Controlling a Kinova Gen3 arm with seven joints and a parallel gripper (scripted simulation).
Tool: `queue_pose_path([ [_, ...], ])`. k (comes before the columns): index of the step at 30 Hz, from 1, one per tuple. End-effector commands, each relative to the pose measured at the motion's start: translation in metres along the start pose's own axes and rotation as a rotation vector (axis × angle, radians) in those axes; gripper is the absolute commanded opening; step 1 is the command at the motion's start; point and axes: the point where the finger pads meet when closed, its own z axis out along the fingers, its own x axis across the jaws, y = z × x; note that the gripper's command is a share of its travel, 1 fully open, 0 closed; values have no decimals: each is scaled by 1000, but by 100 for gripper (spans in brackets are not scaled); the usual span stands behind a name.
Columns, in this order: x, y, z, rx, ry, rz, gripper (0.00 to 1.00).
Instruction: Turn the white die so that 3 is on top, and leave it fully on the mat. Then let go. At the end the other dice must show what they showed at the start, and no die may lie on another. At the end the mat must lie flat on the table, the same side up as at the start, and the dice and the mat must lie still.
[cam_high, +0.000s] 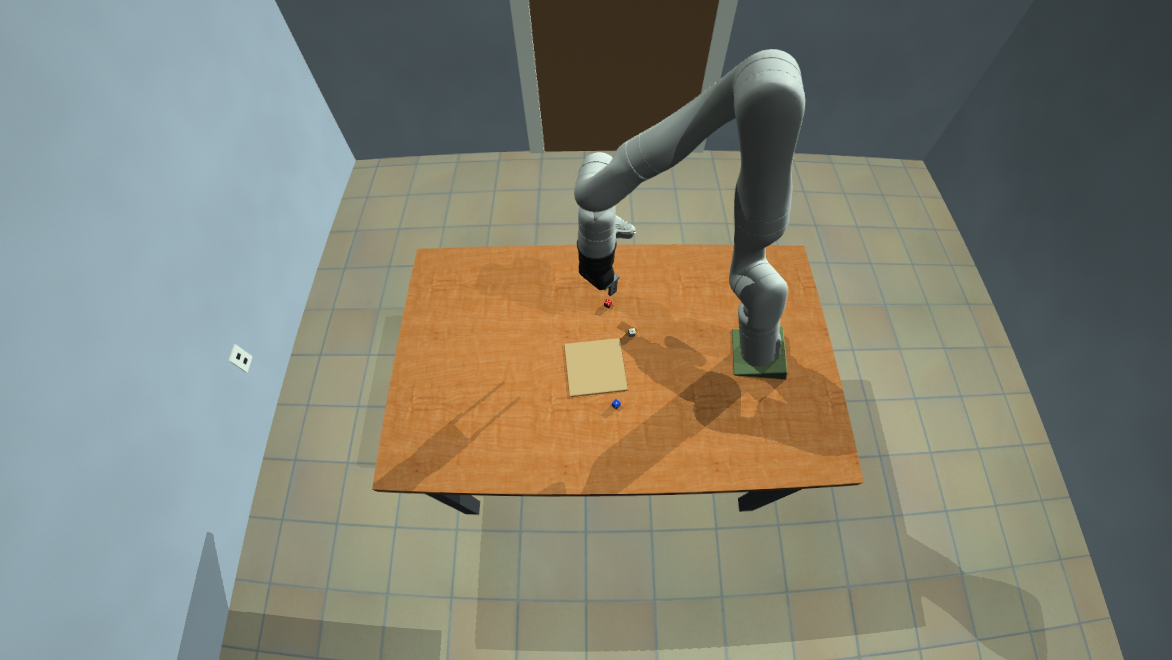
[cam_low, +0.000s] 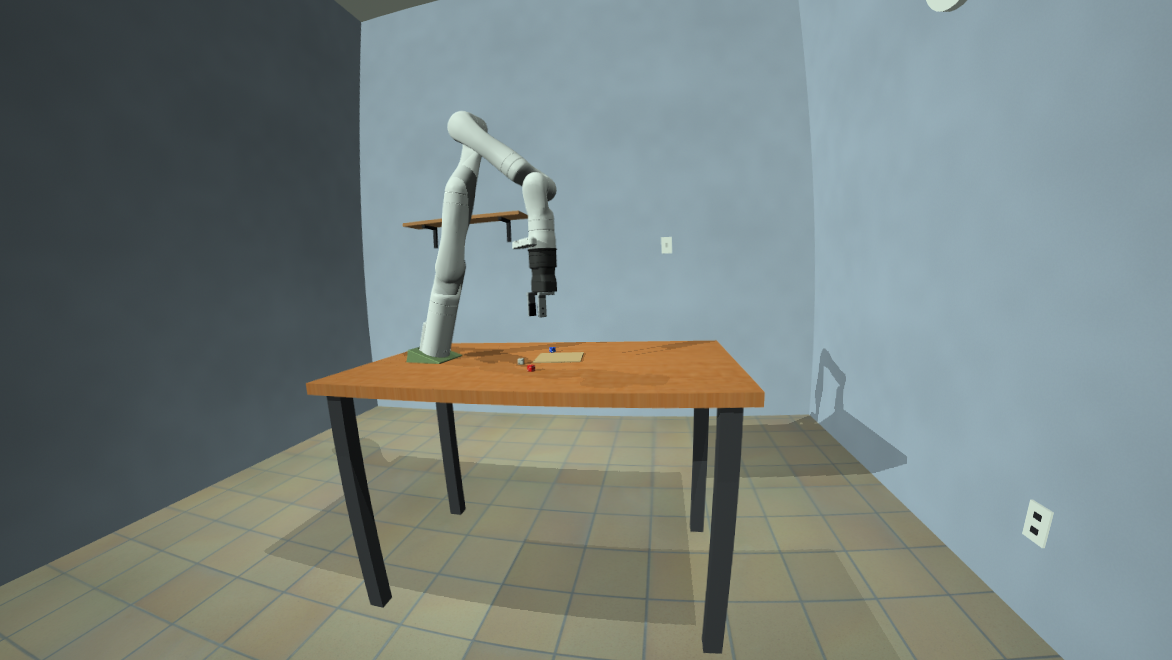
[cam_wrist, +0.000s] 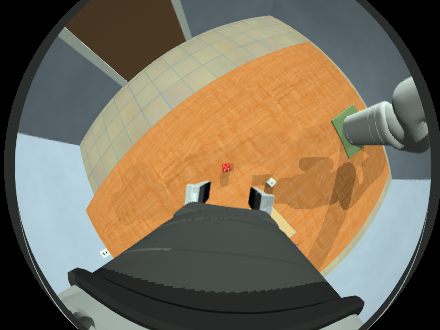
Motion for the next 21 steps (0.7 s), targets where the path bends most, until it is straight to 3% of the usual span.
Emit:
queue_pose_path([
  [1,0,0,0,-1,-1,1,100],
  [21,0,0,6,3,-2,2,100],
])
